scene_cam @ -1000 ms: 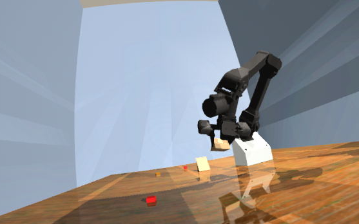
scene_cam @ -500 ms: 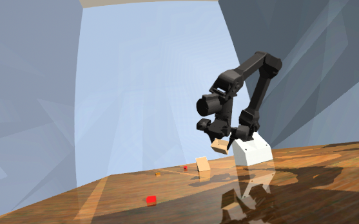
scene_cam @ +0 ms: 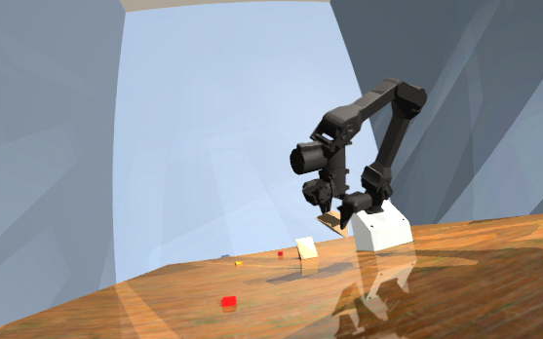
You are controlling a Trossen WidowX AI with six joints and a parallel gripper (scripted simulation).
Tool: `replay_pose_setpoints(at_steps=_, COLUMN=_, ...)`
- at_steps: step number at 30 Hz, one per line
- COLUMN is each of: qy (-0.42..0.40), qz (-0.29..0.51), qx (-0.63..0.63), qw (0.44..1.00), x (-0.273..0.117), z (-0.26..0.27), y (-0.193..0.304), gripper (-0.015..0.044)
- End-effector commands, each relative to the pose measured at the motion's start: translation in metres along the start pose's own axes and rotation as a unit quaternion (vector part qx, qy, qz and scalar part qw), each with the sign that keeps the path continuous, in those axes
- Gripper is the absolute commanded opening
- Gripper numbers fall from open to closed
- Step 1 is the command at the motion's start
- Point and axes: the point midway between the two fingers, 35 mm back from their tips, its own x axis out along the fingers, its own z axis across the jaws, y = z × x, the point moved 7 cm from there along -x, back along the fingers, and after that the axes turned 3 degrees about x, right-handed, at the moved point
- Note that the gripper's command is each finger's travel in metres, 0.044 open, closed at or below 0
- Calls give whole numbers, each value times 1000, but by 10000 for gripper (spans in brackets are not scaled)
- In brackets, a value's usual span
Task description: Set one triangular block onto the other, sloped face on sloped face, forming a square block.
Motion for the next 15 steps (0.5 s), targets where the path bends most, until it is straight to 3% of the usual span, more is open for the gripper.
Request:
replay_pose_setpoints(at_steps=1, qy=-18, qz=2, qx=72, qw=997, x=1, z=-4, y=0, gripper=0)
replay_pose_setpoints(at_steps=15, qy=-73, qz=18, qx=303, qw=950, x=1, z=-14, y=1, gripper=0)
